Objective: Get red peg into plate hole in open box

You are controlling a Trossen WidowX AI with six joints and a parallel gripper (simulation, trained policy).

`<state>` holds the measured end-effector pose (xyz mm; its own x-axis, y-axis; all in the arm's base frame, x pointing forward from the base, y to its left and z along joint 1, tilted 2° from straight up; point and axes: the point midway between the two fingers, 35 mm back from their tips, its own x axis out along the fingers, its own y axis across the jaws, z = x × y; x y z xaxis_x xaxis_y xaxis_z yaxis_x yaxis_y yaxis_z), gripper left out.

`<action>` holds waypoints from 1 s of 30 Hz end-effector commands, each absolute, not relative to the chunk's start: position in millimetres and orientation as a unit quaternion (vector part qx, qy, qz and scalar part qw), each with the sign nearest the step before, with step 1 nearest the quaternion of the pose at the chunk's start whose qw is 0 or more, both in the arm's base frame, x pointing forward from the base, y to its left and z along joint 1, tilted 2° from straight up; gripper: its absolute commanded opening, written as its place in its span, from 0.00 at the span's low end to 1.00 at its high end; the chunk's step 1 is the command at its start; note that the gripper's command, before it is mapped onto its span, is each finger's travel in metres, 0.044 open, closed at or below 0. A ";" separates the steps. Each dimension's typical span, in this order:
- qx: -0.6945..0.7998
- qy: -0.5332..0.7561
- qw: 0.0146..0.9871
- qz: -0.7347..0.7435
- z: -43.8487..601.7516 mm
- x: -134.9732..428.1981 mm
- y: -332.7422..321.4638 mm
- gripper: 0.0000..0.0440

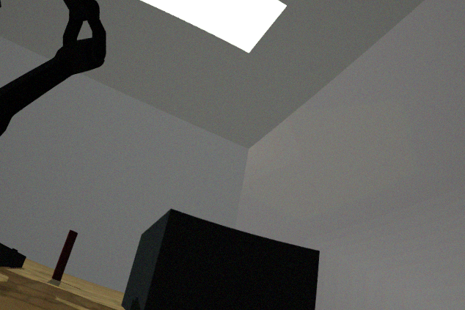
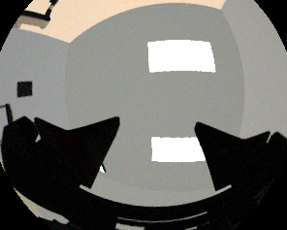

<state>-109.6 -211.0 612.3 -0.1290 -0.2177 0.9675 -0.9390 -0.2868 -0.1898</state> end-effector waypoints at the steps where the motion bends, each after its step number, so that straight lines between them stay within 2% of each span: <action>1: 0.595 -0.478 0.267 0.588 609.7 -100.8 -220.5 1.00; 30: 0.641 -0.297 -0.181 0.685 566.0 -7.3 -299.2 1.00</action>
<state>-19.4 -295.7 571.4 -0.1290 -0.5936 0.7943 -0.2284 -0.7617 -0.6063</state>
